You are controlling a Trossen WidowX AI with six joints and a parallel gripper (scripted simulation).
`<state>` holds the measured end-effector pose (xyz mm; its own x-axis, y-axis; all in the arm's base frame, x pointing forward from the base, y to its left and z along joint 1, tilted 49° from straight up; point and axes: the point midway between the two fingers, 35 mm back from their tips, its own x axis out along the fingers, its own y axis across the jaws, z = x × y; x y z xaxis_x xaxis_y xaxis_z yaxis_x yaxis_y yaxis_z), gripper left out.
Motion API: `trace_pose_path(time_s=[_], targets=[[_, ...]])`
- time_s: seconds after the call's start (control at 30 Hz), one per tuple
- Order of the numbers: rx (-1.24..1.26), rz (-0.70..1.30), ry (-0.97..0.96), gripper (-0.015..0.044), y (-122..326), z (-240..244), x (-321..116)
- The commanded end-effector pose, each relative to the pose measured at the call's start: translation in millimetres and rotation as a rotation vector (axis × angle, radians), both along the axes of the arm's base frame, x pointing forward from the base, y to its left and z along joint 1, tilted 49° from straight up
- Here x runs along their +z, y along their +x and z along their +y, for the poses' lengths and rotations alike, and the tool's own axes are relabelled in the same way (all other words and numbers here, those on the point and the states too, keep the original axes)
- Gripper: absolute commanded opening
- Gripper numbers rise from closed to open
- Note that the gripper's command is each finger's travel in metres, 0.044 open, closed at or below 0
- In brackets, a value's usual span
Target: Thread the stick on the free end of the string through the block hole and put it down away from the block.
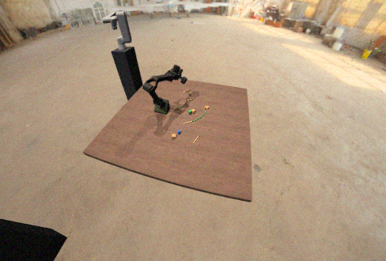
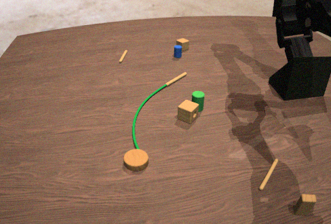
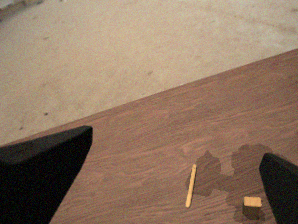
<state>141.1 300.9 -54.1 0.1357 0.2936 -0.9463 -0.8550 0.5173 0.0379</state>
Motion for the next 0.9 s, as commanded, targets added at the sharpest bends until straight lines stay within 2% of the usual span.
trace_pose_path(time_s=[0.0,0.23,0.5,0.63,0.87], targets=[[0.026,-0.086,-0.251,0.044,61,-47,-9],[0.134,-0.053,-0.639,0.044,125,-137,-7],[0.392,0.189,-1.005,0.044,162,-239,19],[0.535,0.352,-1.112,0.044,171,-283,36],[0.549,0.369,-1.12,0.044,172,-287,37]])
